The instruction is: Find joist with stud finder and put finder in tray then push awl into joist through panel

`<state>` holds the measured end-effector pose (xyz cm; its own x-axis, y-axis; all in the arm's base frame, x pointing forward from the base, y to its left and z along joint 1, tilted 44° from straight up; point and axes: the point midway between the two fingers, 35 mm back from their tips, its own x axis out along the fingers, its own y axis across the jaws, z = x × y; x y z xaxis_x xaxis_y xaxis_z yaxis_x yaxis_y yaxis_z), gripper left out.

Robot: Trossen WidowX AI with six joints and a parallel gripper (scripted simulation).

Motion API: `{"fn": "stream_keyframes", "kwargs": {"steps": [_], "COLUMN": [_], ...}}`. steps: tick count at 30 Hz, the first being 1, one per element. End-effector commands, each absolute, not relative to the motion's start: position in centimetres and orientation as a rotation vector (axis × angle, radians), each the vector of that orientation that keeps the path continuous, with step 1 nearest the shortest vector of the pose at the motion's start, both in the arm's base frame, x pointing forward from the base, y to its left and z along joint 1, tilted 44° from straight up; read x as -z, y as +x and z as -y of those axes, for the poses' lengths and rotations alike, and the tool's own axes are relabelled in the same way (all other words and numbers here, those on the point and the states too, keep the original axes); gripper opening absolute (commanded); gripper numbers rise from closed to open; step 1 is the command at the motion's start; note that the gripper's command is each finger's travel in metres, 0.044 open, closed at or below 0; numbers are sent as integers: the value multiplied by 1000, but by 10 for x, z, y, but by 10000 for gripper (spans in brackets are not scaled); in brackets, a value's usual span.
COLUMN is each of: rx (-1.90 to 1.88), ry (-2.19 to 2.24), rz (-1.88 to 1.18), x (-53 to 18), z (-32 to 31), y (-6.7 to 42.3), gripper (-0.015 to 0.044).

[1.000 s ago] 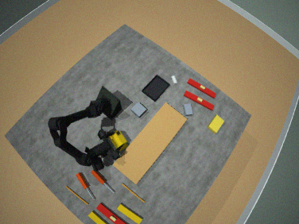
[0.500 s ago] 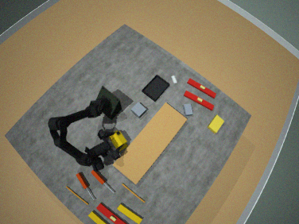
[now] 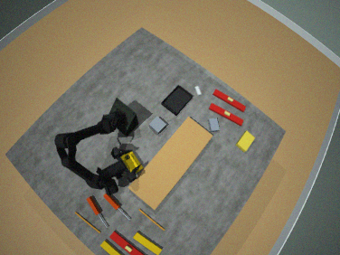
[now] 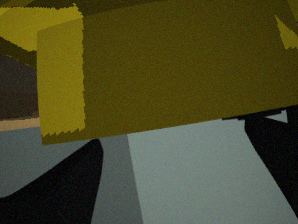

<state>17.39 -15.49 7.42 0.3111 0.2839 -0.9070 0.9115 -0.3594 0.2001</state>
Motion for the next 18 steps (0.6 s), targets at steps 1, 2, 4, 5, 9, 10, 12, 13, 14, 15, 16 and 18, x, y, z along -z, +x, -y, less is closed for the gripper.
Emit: {"fn": "stream_keyframes", "kwargs": {"steps": [1, 2, 4, 5, 9, 10, 12, 13, 14, 15, 16, 18], "rx": [1051, 1051, 1051, 1051, 1051, 1051, 1051, 1051, 1051, 1051, 1051, 1051], "ry": [1823, 1823, 1823, 1823, 1823, 1823, 1823, 1823, 1823, 1823, 1823, 1822], "rz": [-1068, -1068, -1068, -1068, -1068, -1068, -1068, -1067, -1067, -1067, -1067, -1067], "x": [-74, -74, -74, -74, -74, -75, -76, -77, -79, -80, -81, -84], "z": [155, 155, 155, 155, 155, 155, 156, 156, 157, 157, 158, 158], "y": [174, 174, 174, 174, 174, 174, 173, 173, 173, 172, 172, 171], "gripper": [440, 440, 440, 440, 440, 440, 440, 440, 440, 440, 440, 440]}}
